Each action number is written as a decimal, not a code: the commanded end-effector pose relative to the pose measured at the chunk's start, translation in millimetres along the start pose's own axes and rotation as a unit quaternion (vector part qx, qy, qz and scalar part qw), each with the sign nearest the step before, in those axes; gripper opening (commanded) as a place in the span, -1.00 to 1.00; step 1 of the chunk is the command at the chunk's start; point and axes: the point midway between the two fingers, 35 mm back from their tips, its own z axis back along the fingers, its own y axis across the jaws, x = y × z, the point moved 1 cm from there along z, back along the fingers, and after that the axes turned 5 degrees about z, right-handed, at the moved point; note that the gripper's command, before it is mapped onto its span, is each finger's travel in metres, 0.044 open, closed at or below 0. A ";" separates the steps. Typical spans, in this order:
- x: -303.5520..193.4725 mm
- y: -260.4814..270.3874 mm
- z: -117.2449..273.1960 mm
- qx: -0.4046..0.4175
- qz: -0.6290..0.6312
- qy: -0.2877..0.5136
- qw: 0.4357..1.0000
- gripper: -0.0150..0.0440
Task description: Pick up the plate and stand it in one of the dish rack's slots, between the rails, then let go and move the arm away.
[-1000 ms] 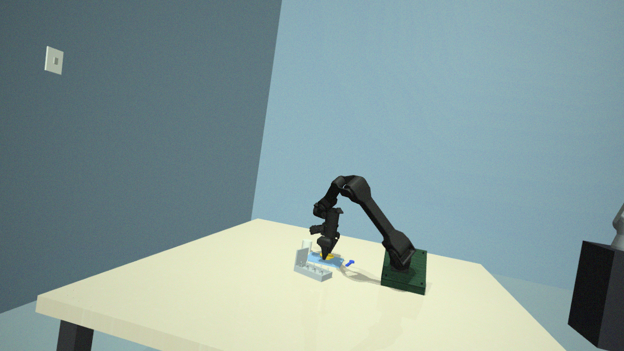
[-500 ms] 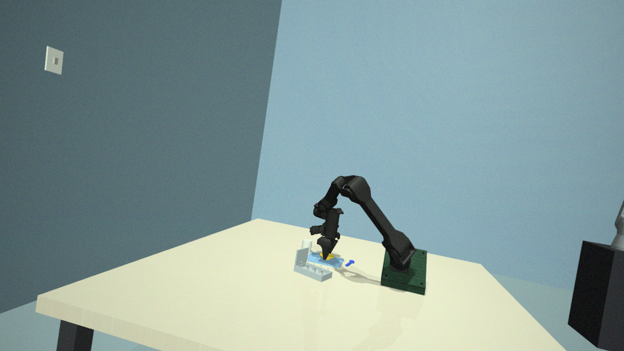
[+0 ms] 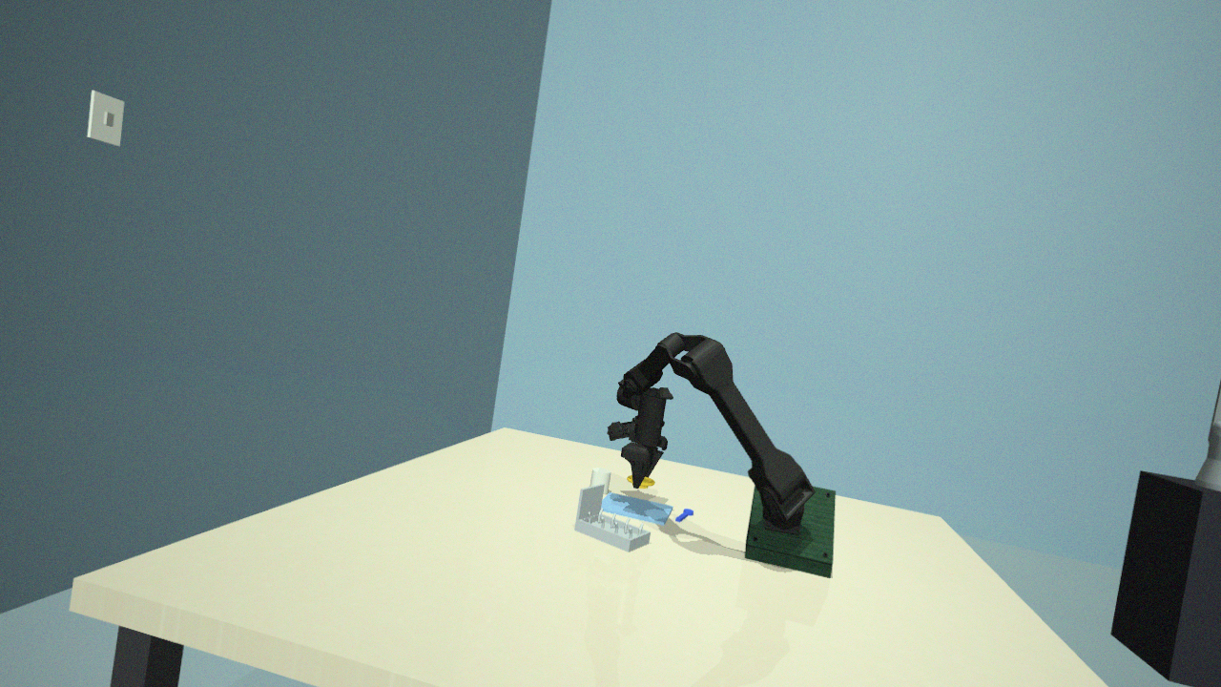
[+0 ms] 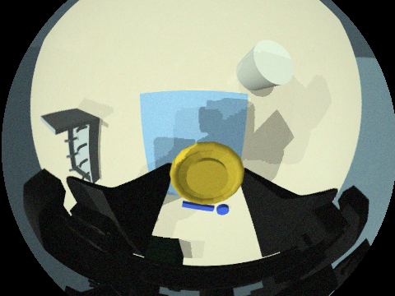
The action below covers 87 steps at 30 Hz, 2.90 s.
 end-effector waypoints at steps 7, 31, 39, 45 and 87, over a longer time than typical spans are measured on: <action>4.0 -2.6 49.5 -0.004 0.001 -0.003 1.000 -0.49; 3.1 43.7 108.1 -0.004 -0.139 0.004 0.990 -0.49; -1.3 85.6 113.9 -0.007 -0.274 0.001 0.962 -0.49; -7.8 116.1 116.1 -0.009 -0.372 -0.002 0.928 -0.49; -87.1 251.5 97.3 -0.017 -0.808 -0.017 0.589 -0.49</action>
